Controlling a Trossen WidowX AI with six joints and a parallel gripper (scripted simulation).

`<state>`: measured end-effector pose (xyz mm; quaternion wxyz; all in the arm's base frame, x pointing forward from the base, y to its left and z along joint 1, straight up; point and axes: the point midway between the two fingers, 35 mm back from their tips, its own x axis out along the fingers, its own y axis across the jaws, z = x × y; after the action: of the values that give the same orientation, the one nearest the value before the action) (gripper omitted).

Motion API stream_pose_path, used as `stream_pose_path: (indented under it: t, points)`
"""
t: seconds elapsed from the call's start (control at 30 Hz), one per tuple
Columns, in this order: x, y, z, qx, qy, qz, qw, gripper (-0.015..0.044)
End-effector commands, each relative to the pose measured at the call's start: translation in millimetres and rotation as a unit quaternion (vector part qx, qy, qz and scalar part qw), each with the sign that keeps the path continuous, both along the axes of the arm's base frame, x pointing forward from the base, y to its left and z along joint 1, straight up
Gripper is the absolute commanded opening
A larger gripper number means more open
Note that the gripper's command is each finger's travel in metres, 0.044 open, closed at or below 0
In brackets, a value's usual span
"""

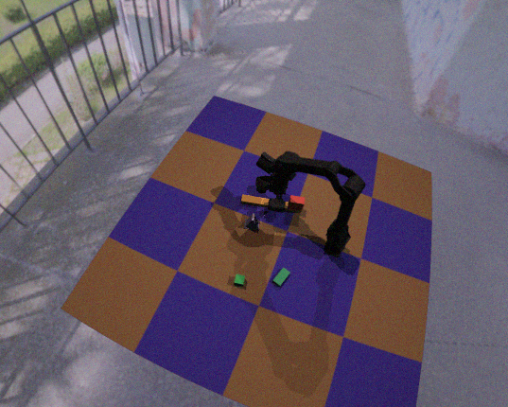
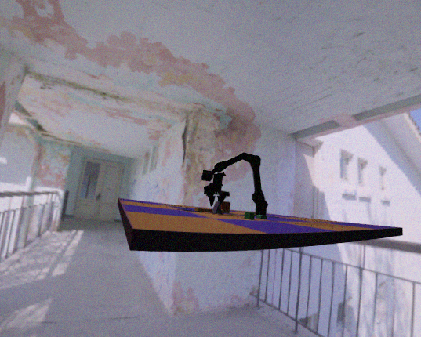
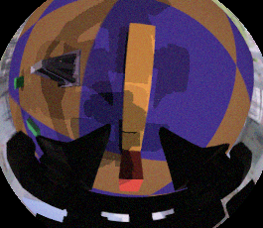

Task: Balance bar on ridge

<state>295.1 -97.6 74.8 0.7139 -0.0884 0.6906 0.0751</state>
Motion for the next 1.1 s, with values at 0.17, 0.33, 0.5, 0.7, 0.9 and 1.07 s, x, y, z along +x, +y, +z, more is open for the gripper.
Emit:
stream_pose_path:
  t: [0.17, 0.33, 0.5, 0.7, 0.9, 1.07]
  points:
    - [0, 1, -15, 0.002, 0.002, -0.002, 1.0, 0.0315]
    - [0, 1, -23, 0.002, 0.002, -0.002, 1.0, 0.0315]
    - [0, 1, -25, 0.002, 0.002, -0.002, 1.0, 0.0315]
    - [0, 1, -25, 0.002, 0.002, -0.002, 1.0, 0.0315]
    - [-1, 0, -25, 0.001, 0.003, 0.0, 1.0, 0.0263]
    - [-1, 0, -25, 0.001, 0.003, 0.0, 1.0, 0.0151]
